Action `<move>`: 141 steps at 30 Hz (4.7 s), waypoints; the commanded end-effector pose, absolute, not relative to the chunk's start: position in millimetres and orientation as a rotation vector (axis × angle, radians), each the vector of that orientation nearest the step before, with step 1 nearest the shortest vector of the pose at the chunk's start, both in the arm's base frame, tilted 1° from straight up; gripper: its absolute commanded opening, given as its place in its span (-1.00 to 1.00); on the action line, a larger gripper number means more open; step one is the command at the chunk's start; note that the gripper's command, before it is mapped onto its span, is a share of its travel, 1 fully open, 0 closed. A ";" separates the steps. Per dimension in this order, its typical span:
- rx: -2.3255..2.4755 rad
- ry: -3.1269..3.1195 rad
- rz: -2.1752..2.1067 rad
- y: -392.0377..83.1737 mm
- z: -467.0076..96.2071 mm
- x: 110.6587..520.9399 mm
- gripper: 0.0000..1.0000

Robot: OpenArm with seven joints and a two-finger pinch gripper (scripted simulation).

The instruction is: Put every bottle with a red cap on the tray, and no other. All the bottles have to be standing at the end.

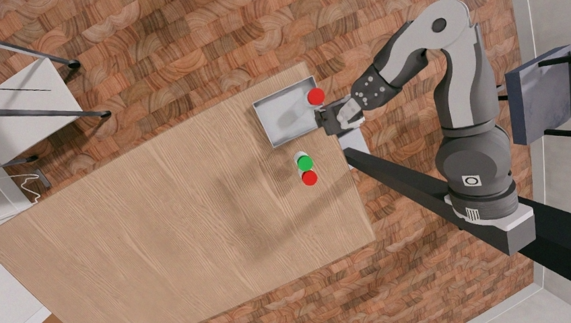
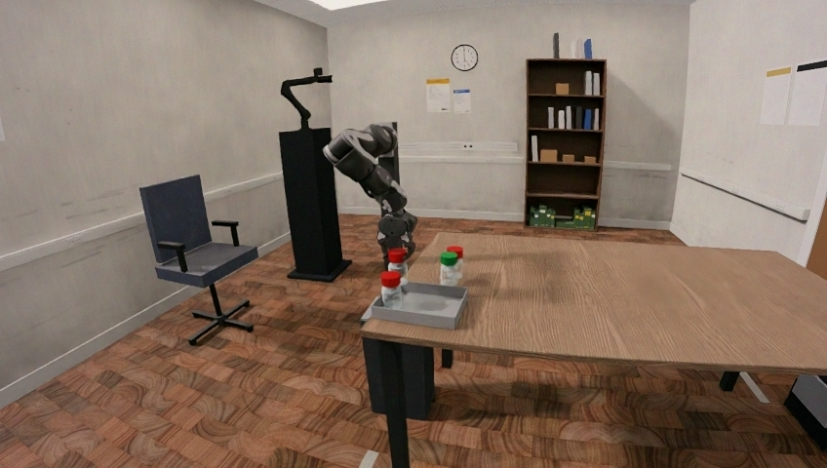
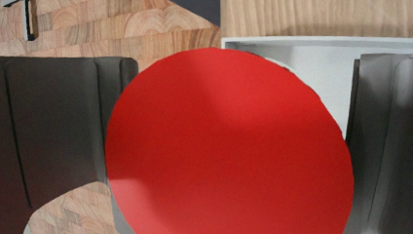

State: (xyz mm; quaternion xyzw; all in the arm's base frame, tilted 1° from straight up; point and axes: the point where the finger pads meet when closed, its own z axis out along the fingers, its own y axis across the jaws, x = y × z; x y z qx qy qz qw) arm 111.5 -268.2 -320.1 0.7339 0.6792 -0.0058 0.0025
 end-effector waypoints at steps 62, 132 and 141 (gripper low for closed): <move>2.296 2.125 -0.008 -269.1 -366.1 113.7 -1.00; 2.297 2.125 -0.011 -269.1 -368.2 113.5 0.03; 2.297 2.125 -0.011 -269.1 -368.2 113.5 0.03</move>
